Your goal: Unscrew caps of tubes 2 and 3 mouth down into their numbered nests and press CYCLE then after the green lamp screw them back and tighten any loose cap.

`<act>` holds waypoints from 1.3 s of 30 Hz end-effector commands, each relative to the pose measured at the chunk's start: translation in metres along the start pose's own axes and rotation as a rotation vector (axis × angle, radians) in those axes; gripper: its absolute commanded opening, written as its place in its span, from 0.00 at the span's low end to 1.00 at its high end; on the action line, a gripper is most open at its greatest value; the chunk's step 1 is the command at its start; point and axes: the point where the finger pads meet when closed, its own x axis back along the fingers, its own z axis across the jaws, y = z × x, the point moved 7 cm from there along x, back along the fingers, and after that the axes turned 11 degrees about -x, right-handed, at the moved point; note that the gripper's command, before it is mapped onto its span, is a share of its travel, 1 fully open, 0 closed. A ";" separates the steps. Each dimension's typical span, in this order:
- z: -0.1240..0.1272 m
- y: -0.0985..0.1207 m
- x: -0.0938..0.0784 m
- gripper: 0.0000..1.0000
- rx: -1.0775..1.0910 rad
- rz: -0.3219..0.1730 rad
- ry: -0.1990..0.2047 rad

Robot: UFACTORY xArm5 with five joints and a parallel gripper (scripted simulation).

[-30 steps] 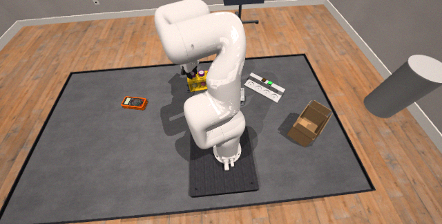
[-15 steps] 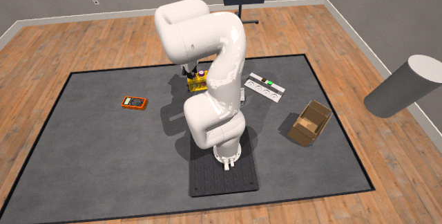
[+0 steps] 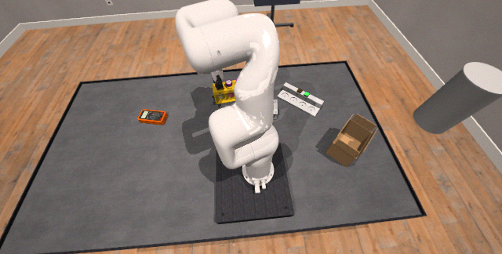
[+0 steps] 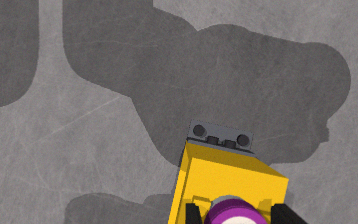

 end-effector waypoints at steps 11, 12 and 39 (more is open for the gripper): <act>0.001 0.000 0.001 0.46 0.530 0.004 0.004; 0.001 0.000 0.001 0.46 0.530 0.004 0.004; 0.001 0.000 0.001 0.00 0.030 0.004 0.003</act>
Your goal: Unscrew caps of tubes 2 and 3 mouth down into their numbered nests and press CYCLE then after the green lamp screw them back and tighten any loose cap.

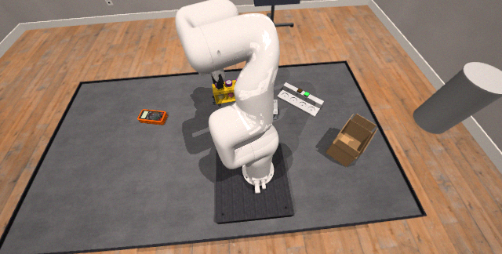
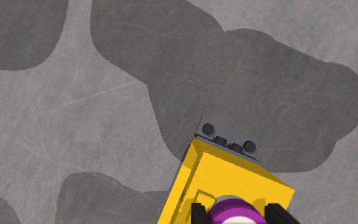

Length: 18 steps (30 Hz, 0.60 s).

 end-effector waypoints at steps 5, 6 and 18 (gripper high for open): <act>0.001 0.000 0.001 0.00 -0.399 0.005 0.003; 0.001 0.000 0.001 0.00 -0.449 0.005 0.003; 0.001 0.000 0.001 0.00 -0.949 0.006 0.002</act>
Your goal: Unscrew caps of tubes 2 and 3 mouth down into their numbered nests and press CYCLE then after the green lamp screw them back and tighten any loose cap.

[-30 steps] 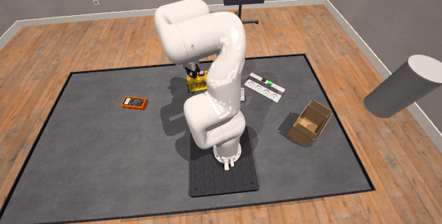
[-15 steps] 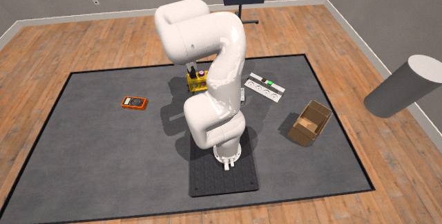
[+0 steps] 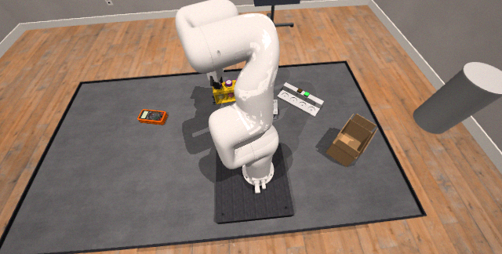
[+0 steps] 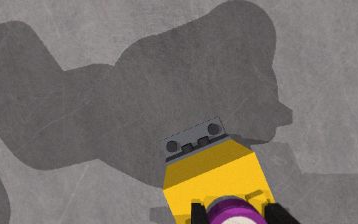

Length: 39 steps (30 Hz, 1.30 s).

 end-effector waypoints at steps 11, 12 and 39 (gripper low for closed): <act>0.001 -0.001 0.001 0.00 -0.342 0.006 -0.001; 0.001 -0.001 0.001 0.46 -0.342 0.006 -0.001; 0.001 0.000 0.046 0.46 -0.342 0.006 -0.001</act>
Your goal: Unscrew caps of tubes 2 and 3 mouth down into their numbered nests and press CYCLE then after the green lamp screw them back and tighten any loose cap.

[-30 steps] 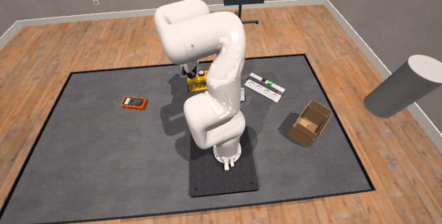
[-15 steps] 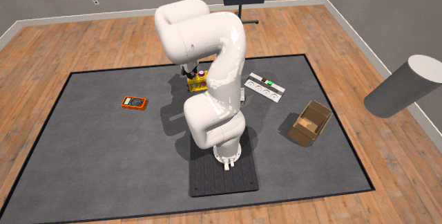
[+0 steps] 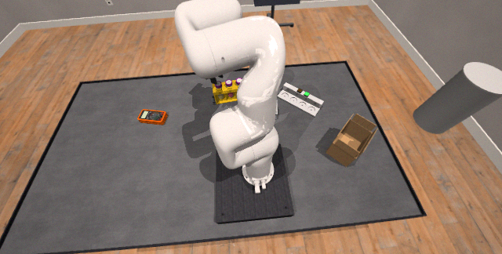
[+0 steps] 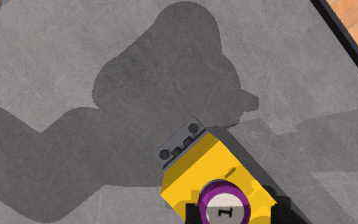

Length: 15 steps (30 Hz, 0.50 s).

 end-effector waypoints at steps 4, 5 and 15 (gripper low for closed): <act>0.007 0.004 0.009 0.46 0.083 0.005 -0.002; 0.007 0.004 0.009 0.46 0.083 0.005 -0.002; 0.061 0.043 0.008 0.46 0.721 0.004 0.000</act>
